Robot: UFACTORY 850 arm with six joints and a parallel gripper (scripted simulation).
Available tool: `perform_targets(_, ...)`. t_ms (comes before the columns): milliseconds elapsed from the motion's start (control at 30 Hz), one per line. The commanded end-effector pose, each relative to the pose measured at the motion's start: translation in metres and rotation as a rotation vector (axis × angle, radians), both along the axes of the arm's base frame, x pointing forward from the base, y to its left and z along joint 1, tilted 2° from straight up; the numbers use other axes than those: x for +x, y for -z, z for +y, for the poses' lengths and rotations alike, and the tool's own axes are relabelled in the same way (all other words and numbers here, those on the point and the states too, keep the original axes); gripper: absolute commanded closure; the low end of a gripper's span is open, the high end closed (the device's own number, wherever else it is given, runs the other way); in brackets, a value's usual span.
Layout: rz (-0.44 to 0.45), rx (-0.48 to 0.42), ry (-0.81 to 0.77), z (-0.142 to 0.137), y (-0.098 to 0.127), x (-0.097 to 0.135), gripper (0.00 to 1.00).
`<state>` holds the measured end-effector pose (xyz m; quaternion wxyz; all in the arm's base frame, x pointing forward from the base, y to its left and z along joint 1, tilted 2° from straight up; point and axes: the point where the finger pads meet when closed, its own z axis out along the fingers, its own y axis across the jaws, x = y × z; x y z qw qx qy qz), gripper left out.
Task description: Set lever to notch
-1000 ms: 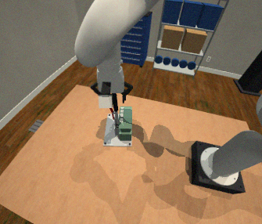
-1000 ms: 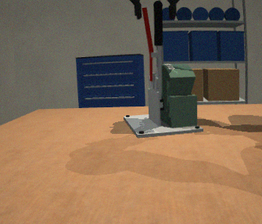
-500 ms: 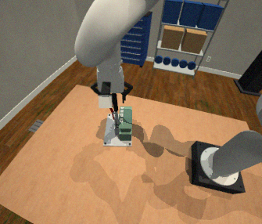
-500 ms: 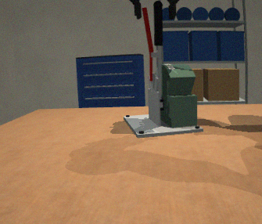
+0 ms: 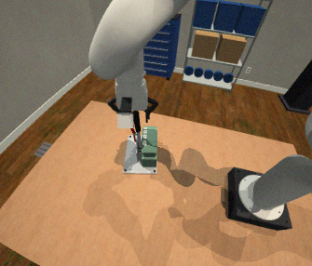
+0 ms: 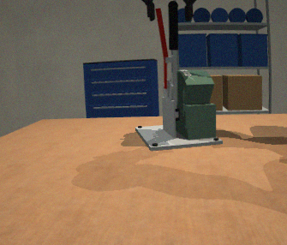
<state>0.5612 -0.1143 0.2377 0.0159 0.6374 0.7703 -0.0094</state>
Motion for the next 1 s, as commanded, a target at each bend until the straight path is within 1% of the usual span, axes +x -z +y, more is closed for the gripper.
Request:
perform_targets(0,-0.002,0.0,0.0,0.0,-0.001,0.001,0.01)
perform_targets(467,-0.002,0.0,0.0,0.0,-0.006,0.001,0.01)
perform_targets(767,-0.002,0.0,0.0,0.001,-0.026,0.0,0.01)
perform_targets(967,-0.002,0.0,0.0,0.001,-0.026,0.0,0.01)
